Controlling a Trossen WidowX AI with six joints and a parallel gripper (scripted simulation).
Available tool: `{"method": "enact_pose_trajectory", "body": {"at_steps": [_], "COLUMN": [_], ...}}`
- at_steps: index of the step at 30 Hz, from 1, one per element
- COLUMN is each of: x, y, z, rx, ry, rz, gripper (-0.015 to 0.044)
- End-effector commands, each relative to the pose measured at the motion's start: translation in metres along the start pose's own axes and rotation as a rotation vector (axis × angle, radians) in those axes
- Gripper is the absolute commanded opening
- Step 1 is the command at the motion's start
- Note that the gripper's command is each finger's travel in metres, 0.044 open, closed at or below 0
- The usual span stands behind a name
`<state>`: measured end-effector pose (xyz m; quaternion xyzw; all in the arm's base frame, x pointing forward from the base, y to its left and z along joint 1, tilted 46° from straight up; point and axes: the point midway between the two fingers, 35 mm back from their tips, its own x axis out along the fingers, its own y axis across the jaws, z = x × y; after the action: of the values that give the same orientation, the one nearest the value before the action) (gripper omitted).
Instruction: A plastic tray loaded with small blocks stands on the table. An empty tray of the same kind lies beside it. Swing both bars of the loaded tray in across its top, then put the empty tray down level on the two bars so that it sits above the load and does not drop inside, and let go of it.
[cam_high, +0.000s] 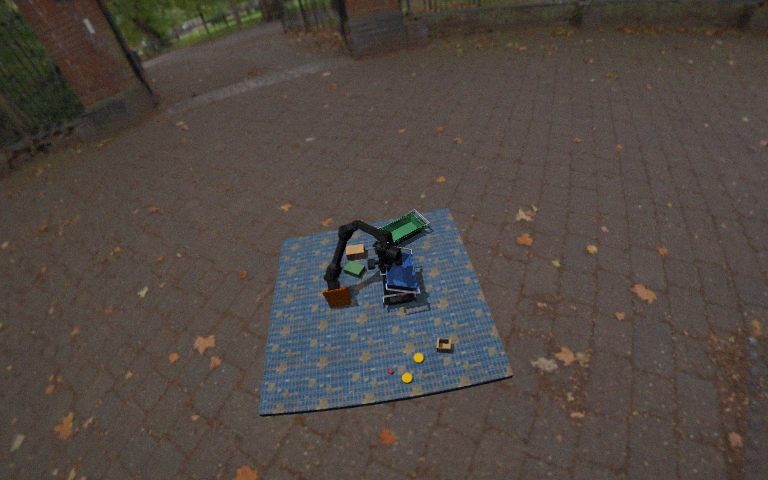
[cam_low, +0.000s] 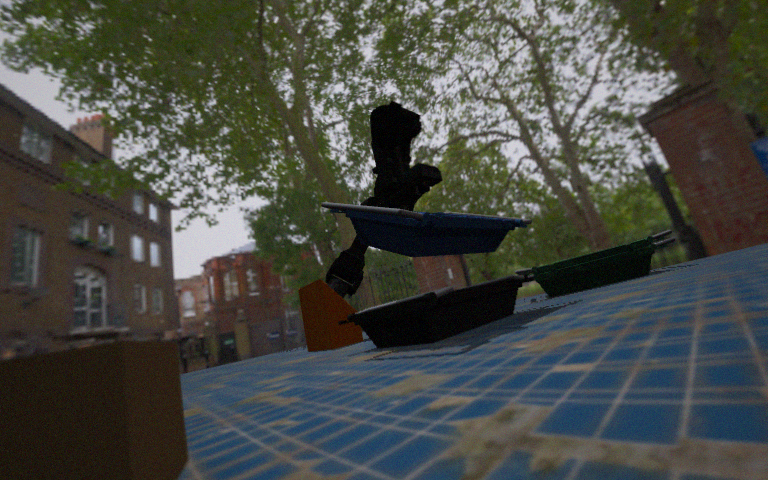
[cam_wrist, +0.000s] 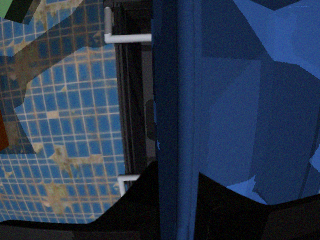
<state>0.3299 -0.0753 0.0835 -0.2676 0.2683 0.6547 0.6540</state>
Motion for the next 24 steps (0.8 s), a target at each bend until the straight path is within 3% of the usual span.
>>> {"method": "enact_pose_trajectory", "body": {"at_steps": [1, 24], "x": [-0.0026, 0.0030], "y": [-0.0002, 0.0003], "z": [-0.0007, 0.0005], "rx": [0.001, 0.001], "ry": [-0.005, -0.005], "rz": [-0.014, -0.014], "gripper": [0.0000, 0.0000]}}
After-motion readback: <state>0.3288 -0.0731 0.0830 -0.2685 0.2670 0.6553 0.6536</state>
